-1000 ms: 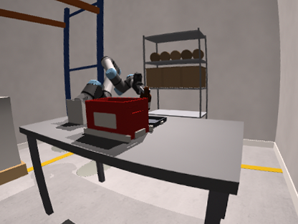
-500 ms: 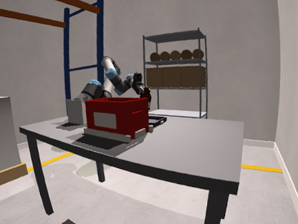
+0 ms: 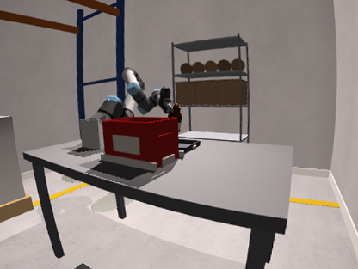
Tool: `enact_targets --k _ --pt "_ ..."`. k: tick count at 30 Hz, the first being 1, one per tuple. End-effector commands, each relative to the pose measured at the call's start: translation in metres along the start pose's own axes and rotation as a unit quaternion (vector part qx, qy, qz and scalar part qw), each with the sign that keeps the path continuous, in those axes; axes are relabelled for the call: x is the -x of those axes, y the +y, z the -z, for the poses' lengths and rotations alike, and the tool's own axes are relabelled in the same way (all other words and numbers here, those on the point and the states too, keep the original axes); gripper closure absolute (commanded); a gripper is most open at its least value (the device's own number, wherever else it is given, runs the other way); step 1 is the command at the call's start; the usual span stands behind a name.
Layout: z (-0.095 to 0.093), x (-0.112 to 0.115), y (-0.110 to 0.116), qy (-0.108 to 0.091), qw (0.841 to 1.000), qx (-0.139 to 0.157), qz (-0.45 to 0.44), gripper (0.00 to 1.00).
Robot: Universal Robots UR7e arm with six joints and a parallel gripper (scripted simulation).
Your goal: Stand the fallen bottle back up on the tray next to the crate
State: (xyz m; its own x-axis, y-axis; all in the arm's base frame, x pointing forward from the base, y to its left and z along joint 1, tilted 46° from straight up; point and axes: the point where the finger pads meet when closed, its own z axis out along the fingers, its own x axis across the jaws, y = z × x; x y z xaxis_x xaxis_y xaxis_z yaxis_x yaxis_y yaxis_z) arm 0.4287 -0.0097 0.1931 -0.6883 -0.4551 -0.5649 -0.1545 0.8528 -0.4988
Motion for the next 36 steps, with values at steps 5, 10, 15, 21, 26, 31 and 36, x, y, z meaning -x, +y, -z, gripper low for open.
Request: enact_targets --k 5,10,15,21,26,31,36 --pt "-0.0010 -0.0014 0.0002 0.002 1.000 0.000 0.000 1.00" --pt "-0.0010 -0.0014 0.0002 0.002 1.000 0.000 0.000 1.00" --pt "-0.0010 -0.0014 0.0002 0.002 1.000 0.000 0.000 1.00" --pt "-0.0013 -0.0015 0.0012 0.002 1.000 0.001 0.000 1.00" --pt "-0.0015 -0.0015 0.0029 0.002 1.000 0.001 0.000 1.00" --pt "-0.0020 -0.0016 0.0042 0.002 1.000 0.001 0.000 1.00" --pt "-0.0029 -0.0017 0.0069 0.002 1.000 0.001 0.000 1.00"
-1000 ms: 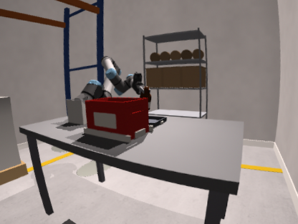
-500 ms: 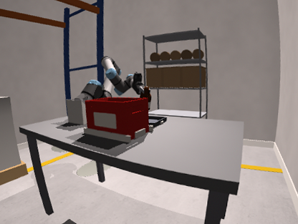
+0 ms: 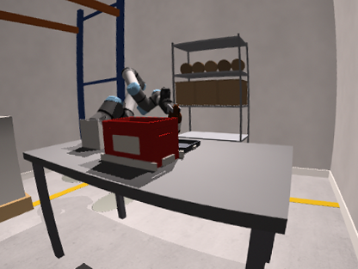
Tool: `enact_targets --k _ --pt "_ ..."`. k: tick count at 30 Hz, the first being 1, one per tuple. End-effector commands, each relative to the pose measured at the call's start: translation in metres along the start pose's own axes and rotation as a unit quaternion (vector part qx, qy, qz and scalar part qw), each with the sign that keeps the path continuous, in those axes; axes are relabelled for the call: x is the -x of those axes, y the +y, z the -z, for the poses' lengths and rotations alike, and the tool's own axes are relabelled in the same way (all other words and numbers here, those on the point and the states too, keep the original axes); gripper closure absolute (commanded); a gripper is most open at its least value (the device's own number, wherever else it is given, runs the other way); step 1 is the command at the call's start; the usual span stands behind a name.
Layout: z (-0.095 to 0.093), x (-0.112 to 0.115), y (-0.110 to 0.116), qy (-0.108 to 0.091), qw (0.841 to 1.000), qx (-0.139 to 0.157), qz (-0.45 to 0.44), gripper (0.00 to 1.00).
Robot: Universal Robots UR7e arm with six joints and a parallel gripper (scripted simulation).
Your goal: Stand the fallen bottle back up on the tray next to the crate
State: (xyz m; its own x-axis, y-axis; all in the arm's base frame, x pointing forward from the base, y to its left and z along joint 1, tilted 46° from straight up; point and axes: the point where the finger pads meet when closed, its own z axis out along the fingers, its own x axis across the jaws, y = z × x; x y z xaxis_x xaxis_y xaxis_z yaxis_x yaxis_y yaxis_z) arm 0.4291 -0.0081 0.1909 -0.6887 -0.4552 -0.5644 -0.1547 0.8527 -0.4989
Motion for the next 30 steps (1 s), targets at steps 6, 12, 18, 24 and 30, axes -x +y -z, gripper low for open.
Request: enact_targets --k 6,12,18,24,30 --pt "-0.003 -0.002 0.009 0.002 1.000 0.001 0.000 1.00" --pt "-0.004 -0.001 0.012 0.001 1.000 0.001 0.000 1.00" --pt "-0.007 -0.001 0.019 0.001 1.000 0.001 0.000 1.00" --pt "-0.009 -0.001 0.025 0.001 1.000 0.001 0.000 1.00" --pt "-0.011 -0.001 0.030 0.001 1.000 0.001 0.000 1.00"
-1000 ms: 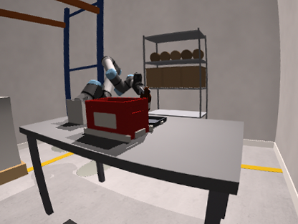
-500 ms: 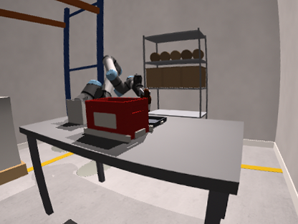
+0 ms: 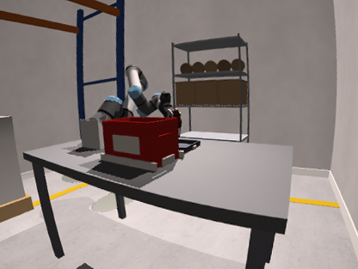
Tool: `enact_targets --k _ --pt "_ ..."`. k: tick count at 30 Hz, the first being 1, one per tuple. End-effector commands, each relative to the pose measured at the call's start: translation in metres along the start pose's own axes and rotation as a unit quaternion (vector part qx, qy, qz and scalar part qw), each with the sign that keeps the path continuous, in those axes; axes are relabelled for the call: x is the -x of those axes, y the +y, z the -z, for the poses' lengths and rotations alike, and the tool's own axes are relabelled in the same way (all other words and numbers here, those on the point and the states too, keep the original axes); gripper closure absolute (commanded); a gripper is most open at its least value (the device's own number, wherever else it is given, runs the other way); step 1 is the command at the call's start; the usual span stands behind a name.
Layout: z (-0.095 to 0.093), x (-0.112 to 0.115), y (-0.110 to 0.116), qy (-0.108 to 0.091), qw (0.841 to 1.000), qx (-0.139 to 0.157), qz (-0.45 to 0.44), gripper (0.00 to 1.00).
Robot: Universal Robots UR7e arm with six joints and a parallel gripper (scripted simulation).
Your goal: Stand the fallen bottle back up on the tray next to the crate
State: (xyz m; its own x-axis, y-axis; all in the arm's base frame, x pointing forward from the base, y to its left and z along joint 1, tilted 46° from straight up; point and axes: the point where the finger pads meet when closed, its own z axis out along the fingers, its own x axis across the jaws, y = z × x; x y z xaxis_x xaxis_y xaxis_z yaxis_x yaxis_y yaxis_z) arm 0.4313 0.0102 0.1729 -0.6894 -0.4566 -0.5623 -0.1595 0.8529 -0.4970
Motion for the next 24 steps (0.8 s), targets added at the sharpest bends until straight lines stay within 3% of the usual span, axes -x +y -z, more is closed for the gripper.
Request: enact_targets --k 1,24 --pt "-0.002 -0.001 0.006 0.000 1.000 -0.001 -0.001 1.00" --pt "-0.010 0.001 0.026 -0.001 1.000 -0.002 -0.001 1.00"
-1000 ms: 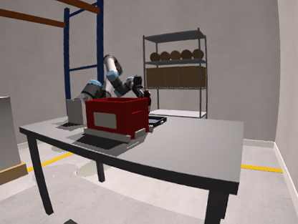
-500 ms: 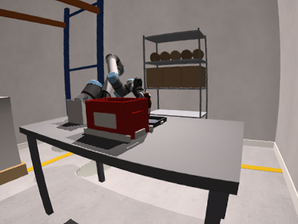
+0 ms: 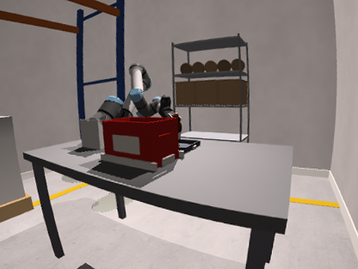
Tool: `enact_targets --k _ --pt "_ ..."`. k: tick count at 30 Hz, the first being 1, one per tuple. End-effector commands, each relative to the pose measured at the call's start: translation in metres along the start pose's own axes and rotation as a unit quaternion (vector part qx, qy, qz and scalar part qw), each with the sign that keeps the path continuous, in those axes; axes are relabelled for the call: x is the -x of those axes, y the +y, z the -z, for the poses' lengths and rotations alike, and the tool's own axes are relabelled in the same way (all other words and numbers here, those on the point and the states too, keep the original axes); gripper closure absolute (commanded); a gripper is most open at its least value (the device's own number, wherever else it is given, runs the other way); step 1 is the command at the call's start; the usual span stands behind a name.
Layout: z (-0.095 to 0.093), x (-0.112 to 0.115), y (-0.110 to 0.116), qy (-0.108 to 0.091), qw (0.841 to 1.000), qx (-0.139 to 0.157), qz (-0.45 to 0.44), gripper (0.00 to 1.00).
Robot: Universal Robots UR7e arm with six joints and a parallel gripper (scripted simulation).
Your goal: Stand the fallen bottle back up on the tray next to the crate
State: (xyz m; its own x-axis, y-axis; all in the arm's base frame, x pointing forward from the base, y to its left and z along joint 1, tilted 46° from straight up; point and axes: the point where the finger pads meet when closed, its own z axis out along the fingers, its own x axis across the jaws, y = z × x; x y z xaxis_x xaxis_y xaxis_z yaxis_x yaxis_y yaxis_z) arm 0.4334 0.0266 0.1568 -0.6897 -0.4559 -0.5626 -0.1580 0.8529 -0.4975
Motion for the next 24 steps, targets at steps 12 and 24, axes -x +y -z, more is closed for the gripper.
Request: enact_targets --k 12,24 --pt "-0.0036 0.0011 0.0090 -0.001 1.000 -0.001 -0.001 1.00" --pt "-0.0042 0.0010 0.0105 -0.001 1.000 -0.001 -0.001 1.00"
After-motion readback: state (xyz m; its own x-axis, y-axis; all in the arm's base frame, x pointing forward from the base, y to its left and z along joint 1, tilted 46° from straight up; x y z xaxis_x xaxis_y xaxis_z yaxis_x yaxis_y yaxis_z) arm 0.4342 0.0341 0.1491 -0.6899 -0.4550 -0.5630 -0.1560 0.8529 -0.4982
